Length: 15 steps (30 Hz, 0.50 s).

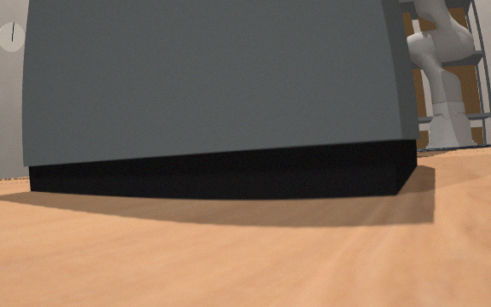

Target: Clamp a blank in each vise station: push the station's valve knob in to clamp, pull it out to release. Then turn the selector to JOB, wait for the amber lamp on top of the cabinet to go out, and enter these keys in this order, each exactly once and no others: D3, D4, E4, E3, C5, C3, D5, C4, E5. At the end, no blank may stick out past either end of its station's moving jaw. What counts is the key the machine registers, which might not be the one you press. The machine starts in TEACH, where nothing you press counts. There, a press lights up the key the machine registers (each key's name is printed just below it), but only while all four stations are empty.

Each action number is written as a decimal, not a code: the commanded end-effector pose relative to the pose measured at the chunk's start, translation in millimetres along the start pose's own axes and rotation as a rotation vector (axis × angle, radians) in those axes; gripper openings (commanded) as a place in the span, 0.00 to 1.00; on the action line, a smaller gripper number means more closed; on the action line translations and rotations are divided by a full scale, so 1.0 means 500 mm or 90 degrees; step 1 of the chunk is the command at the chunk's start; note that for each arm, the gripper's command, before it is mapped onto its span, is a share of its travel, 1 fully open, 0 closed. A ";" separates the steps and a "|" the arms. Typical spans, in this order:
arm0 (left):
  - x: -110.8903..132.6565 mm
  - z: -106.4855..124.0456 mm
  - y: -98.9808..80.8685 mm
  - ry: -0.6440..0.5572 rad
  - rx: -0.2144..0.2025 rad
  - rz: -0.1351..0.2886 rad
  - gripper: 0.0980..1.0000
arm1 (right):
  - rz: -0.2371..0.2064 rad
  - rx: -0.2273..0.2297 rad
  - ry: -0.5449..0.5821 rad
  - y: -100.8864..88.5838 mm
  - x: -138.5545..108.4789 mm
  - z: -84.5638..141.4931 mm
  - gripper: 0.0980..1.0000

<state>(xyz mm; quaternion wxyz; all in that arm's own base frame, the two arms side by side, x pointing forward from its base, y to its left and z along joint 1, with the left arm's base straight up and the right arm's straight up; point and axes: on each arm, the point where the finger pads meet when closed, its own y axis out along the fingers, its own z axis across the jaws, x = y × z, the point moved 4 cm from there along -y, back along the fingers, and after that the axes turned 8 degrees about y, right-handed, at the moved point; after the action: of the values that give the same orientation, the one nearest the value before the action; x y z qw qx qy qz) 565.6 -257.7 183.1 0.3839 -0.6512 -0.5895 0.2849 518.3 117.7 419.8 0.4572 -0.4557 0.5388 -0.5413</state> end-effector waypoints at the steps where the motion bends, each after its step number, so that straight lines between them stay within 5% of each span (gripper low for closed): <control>1: -0.001 -0.002 0.002 -0.004 -0.002 0.001 0.00 | 0.000 0.000 0.000 0.000 0.000 0.000 1.00; 15: -0.001 -0.002 0.005 -0.004 -0.002 0.001 0.00 | 0.000 0.000 0.000 0.000 0.000 0.000 1.00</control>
<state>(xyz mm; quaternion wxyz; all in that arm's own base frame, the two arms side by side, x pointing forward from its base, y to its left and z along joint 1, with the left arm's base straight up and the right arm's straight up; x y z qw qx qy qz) 566.3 -257.8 181.9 0.3837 -0.6511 -0.5897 0.2849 518.3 117.7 419.8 0.4572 -0.4557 0.5388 -0.5413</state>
